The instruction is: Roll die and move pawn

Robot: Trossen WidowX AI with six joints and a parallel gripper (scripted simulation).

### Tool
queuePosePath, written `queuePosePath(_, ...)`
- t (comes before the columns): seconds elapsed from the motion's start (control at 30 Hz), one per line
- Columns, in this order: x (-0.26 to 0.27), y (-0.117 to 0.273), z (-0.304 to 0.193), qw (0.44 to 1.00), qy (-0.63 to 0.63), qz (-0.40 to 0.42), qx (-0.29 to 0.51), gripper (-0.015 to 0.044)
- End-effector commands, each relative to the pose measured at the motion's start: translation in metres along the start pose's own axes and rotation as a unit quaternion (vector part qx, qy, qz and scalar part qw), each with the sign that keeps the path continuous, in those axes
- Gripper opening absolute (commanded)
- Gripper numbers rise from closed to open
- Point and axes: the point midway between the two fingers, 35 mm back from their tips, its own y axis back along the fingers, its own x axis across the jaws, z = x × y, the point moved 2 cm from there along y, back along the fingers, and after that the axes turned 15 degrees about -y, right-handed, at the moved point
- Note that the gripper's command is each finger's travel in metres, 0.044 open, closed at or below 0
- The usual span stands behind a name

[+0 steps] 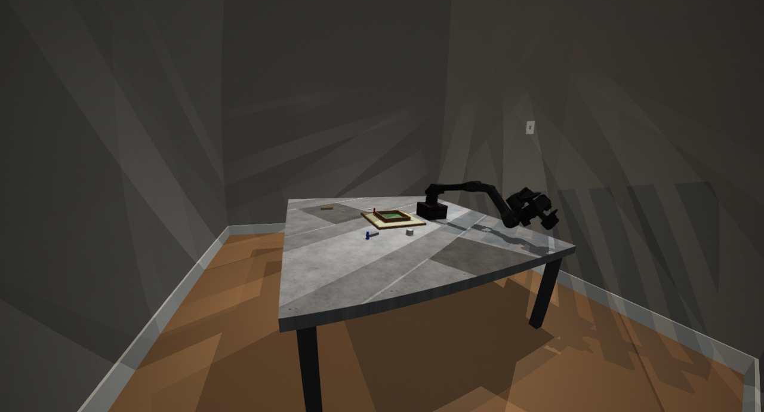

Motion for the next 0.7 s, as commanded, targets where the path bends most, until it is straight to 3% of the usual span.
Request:
queuePosePath(0.0, 0.000, -0.002, -0.002, 1.000, 0.001, 0.002, 0.002, 0.0374)
queuePosePath(0.13, -0.013, -0.038, -0.037, 0.998, 0.011, 0.041, 0.039, 0.0275)
queuePosePath(0.43, -0.071, -0.094, -0.144, 0.974, 0.003, 0.121, 0.190, 0.0275)
queuePosePath(0.67, -0.137, -0.095, -0.223, 0.929, -0.036, 0.144, 0.339, 0.0275)
